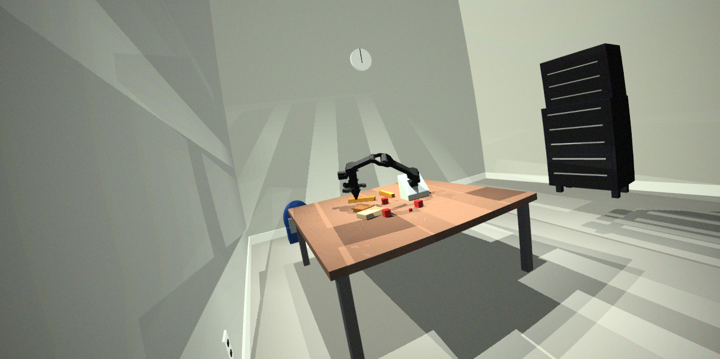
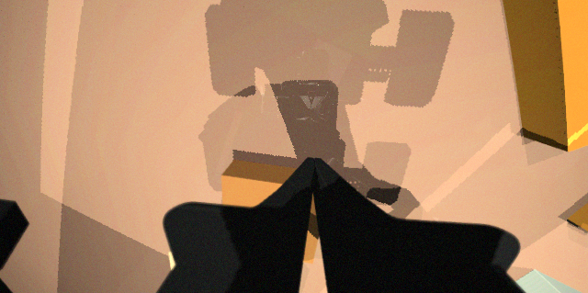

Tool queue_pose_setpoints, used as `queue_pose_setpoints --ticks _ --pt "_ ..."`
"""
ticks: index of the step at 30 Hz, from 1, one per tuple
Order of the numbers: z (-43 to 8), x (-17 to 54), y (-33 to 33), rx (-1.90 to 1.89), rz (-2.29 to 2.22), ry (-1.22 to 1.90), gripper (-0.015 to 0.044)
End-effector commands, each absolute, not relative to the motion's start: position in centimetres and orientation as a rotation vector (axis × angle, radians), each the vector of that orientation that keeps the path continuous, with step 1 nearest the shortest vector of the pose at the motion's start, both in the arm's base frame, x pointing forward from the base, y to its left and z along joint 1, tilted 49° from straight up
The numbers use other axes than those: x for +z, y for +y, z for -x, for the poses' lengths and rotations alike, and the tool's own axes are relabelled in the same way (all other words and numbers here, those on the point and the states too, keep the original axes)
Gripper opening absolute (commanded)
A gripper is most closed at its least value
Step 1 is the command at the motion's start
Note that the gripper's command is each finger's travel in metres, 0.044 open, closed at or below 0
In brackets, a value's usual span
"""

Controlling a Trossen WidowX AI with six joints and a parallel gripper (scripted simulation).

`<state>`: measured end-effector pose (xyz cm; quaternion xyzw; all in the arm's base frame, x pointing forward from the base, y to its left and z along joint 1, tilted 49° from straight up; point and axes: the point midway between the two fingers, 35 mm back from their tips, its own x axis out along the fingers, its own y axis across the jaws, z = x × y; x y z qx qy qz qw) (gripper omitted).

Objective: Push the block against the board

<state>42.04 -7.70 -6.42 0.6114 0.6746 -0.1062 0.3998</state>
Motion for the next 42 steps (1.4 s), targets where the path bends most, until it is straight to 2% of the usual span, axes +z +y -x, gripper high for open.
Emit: queue_pose_setpoints --ticks 1,9,42 --pt "-40.8 -5.9 -6.5 -0.328 -1.586 1.729 0.0000" --pt "-41.1 -9.5 -2.3 -0.331 -1.591 1.730 0.0000" --pt "-39.9 -6.4 0.5 -0.332 -1.591 1.731 0.0000"
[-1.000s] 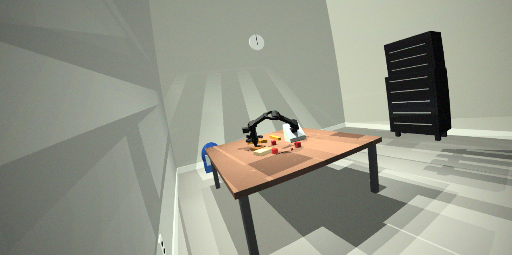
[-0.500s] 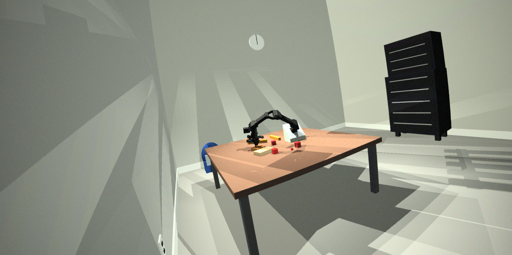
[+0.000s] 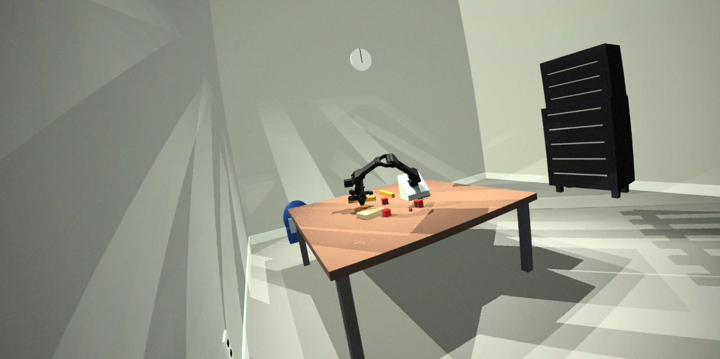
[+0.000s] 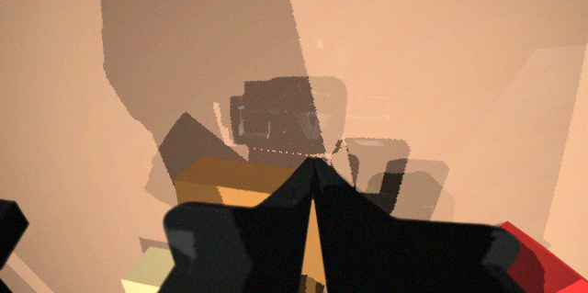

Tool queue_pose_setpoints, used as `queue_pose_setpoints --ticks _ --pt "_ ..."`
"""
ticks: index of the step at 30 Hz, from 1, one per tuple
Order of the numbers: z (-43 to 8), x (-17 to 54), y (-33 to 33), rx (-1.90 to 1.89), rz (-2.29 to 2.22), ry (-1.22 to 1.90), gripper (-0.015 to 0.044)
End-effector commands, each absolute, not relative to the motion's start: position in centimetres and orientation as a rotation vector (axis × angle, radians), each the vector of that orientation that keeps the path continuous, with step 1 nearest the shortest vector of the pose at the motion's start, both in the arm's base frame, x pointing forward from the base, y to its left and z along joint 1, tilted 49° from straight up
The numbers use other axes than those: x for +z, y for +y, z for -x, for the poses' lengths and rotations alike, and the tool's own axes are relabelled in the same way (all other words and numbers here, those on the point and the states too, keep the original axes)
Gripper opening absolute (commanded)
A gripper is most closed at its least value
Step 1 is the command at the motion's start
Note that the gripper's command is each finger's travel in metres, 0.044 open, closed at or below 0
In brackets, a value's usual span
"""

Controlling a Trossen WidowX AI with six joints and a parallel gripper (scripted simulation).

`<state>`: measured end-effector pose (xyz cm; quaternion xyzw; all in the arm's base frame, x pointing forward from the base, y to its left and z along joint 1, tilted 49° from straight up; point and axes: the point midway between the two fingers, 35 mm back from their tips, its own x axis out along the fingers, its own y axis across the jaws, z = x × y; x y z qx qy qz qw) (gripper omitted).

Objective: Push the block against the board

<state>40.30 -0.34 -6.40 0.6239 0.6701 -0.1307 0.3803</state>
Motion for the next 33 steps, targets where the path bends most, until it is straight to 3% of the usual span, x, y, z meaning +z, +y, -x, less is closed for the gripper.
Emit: queue_pose_setpoints --ticks 1,33 --pt "-40.0 -6.4 0.5 -0.332 -1.591 1.731 0.0000" --pt "-41.9 -9.8 -2.7 -0.331 -1.591 1.729 0.0000"
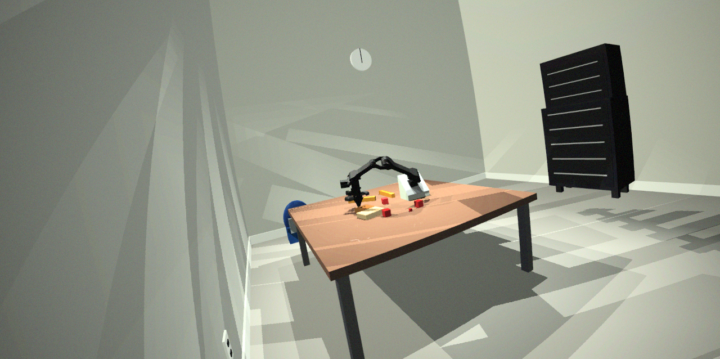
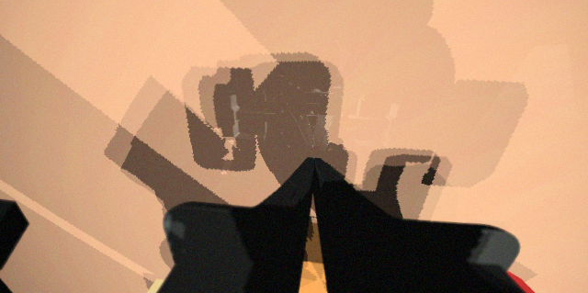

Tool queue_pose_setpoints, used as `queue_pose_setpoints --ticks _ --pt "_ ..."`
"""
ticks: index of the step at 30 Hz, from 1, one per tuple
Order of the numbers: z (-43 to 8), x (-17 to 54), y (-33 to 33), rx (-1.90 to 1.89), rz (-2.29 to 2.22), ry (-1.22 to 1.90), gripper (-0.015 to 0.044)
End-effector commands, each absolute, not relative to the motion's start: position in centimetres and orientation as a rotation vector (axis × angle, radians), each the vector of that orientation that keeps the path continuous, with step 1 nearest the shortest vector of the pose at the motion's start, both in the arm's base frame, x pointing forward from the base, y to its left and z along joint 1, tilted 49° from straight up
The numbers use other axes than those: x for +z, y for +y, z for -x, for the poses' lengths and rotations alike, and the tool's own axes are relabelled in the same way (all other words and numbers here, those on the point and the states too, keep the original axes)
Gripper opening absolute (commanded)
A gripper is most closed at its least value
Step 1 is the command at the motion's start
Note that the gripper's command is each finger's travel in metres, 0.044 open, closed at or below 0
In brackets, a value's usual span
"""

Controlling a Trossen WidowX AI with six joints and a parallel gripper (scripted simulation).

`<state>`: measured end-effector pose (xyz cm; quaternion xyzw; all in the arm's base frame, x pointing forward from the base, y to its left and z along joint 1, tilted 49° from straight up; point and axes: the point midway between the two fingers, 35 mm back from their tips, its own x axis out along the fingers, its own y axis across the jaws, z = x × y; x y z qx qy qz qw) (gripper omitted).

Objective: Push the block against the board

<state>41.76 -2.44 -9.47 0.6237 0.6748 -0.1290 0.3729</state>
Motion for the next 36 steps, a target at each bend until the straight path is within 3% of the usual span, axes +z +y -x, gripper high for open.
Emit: queue_pose_setpoints --ticks 1,12,36 --pt "-42.0 -9.9 -2.8 -0.331 -1.591 1.729 0.0000" --pt "-41.6 -5.8 -7.0 -0.330 -1.602 1.707 0.0000" --pt "-38.0 -2.2 -3.6 0.332 -0.997 1.560 0.0000"
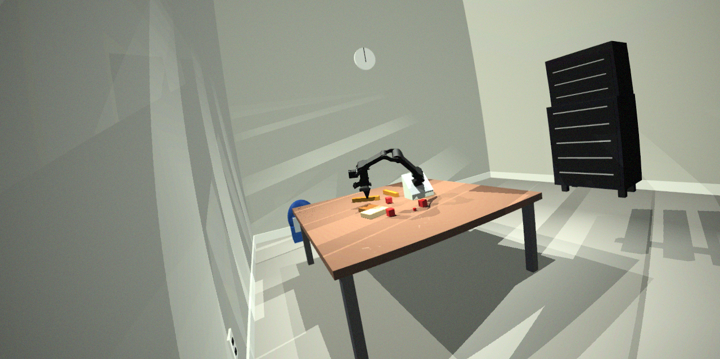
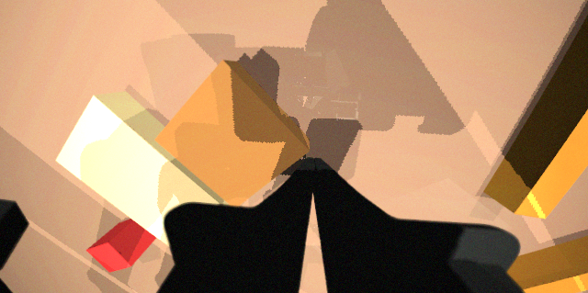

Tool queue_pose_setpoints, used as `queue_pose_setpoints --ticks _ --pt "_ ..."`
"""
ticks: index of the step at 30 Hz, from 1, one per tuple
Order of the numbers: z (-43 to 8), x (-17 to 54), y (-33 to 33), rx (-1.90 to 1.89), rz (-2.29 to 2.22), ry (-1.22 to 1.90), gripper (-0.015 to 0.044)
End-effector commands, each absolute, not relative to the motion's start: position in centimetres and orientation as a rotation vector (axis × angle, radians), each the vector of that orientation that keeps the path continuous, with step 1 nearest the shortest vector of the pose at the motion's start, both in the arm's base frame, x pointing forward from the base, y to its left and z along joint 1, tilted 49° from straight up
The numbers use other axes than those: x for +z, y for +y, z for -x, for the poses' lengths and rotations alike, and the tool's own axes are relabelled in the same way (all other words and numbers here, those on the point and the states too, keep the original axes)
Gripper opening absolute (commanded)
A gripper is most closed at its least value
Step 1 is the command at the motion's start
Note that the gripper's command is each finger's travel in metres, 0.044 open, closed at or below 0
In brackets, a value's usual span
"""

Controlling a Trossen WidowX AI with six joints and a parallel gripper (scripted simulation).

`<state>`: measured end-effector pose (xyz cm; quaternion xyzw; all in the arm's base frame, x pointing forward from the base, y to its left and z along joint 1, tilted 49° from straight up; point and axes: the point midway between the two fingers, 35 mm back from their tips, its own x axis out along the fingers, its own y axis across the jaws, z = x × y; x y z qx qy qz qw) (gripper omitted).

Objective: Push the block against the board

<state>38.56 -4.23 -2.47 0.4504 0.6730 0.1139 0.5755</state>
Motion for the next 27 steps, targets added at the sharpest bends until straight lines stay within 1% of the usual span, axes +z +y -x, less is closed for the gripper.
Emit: queue_pose_setpoints --ticks 1,20,25,27 --pt "-37.8 -2.1 -3.4 0.358 -0.970 1.550 0.0000" --pt "-33.9 0.1 -0.6 0.805 -0.462 1.311 0.0000" --pt "-33.8 -0.1 -0.2 0.819 -0.444 1.301 0.0000" --pt "-34.0 -1.8 1.6 0.819 -0.444 1.300 0.0000"
